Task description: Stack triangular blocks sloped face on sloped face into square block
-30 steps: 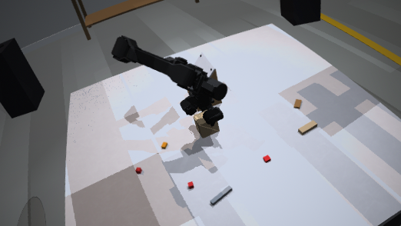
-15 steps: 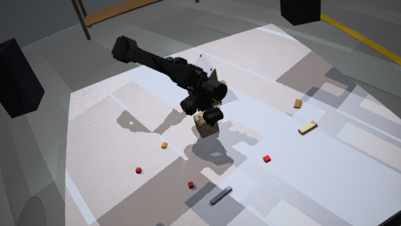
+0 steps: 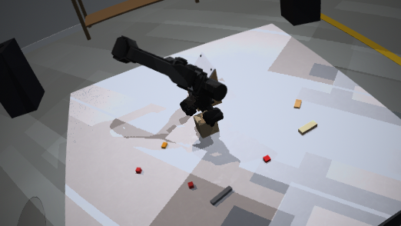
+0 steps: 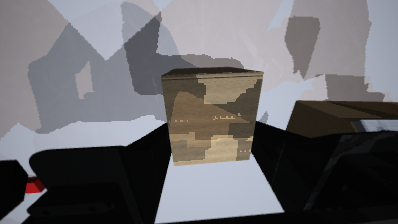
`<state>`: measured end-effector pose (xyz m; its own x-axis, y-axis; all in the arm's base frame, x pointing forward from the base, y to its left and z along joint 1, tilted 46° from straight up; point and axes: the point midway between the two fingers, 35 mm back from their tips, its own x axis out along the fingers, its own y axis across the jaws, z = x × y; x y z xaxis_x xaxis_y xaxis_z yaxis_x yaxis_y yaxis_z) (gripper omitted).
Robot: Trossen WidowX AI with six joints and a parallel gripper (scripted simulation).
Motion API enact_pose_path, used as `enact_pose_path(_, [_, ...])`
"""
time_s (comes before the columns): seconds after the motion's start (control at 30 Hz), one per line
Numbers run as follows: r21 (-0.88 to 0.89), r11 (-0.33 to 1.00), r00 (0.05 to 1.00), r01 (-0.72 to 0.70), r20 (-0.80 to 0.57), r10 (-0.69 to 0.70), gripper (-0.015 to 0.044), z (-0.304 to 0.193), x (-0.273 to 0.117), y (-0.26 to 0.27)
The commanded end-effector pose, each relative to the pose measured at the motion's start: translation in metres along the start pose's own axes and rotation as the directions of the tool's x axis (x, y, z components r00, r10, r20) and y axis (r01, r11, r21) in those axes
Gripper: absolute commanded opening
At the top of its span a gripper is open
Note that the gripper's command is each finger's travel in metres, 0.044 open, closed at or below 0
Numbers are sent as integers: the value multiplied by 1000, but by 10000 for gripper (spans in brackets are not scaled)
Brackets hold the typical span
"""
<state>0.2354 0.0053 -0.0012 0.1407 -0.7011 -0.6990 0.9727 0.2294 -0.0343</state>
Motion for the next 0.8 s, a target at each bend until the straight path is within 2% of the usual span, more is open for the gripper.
enact_pose_path(0.0, [0,1000,1000,0,0,0,0,0,0,0])
enact_pose_path(0.2, [-2,1000,1000,0,5,0,0,1,0,0])
enact_pose_path(0.77, [0,1000,1000,0,0,0,440,0,0,0])
